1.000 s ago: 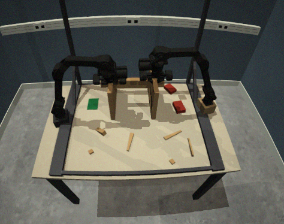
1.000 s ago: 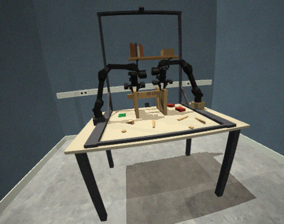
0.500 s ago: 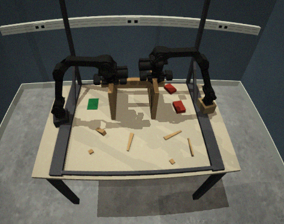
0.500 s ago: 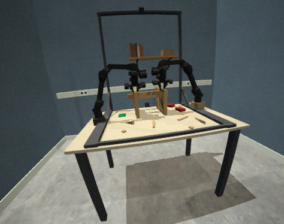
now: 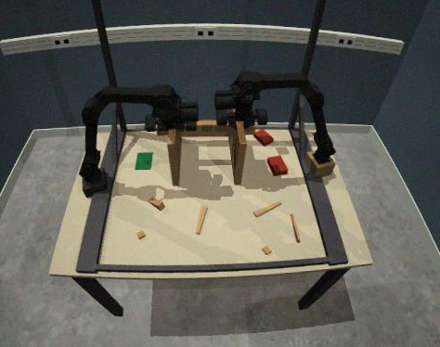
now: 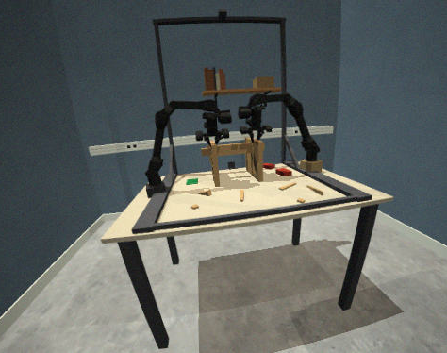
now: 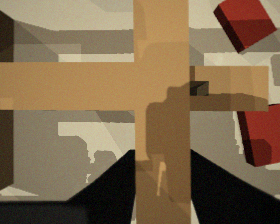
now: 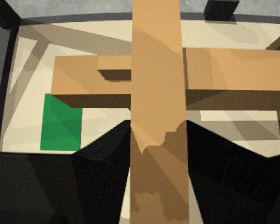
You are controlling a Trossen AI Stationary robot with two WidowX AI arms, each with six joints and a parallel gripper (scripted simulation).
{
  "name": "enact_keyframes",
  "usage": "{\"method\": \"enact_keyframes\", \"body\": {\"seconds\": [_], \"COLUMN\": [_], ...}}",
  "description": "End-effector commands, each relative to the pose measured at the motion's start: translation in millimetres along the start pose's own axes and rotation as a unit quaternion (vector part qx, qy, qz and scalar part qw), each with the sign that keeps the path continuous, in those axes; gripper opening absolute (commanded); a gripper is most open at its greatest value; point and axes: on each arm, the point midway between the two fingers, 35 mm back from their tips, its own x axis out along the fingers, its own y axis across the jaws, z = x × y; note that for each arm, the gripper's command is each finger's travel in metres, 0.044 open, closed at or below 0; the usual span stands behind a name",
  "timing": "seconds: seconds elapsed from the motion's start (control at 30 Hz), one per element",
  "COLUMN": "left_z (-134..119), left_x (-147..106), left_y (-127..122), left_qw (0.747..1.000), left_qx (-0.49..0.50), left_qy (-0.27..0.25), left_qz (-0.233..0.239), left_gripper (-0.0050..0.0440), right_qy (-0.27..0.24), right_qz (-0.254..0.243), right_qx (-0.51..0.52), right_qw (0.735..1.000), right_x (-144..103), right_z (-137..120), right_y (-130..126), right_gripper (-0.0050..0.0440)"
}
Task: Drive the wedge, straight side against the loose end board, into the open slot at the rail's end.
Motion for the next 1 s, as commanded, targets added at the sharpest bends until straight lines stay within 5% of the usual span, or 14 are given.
{"method": "enact_keyframes", "body": {"seconds": [0.0, 0.97], "left_z": [2, 2], "left_x": [-3, -3], "left_y": [1, 1], "left_qw": [1.0, 1.0], "left_qx": [0.005, 0.005], "left_qy": [-0.001, -0.001], "left_qz": [0.007, 0.007], "left_gripper": [-0.005, -0.005], "right_qy": [0.003, 0.0], "right_qz": [-0.035, -0.017], "right_qx": [-0.017, -0.01], "right_qw": [0.999, 1.0], "right_x": [-10, -8], "right_z": [1, 4], "right_y": [-16, -3], "right_gripper": [-0.005, -0.005]}}
